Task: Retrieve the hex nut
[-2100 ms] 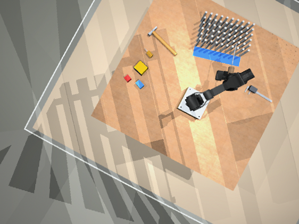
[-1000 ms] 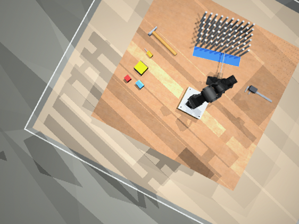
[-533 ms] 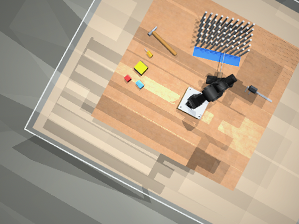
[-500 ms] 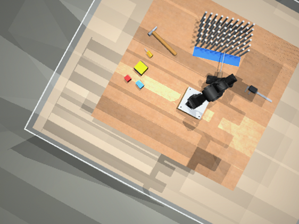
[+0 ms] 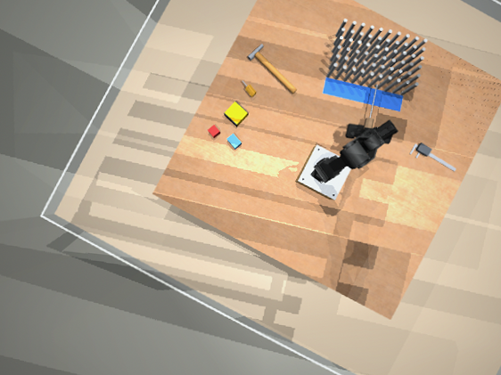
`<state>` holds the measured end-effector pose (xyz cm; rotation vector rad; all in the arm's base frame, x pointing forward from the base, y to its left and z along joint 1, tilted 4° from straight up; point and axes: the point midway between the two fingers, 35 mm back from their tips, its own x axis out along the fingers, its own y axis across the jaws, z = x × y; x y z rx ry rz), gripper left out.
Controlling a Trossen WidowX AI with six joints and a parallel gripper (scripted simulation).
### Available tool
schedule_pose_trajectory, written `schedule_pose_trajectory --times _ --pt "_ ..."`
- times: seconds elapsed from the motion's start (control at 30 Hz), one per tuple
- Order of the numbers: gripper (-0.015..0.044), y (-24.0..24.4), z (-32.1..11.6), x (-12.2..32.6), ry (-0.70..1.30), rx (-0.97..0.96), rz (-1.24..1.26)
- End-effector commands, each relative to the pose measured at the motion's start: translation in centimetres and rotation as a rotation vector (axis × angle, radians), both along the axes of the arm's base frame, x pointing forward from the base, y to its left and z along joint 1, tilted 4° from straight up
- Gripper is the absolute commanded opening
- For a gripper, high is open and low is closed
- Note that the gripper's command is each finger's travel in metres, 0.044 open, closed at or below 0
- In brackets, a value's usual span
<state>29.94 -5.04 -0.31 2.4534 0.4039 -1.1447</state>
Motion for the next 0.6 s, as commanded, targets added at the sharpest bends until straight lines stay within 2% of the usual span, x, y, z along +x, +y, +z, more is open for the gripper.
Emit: schedule_pose_trajectory --times 0.0,0.57 --pt "0.0000 0.1 0.2 0.6 -0.007 0.001 -0.004" --pt "0.0000 0.7 0.3 1.9 -0.008 0.002 -0.005"
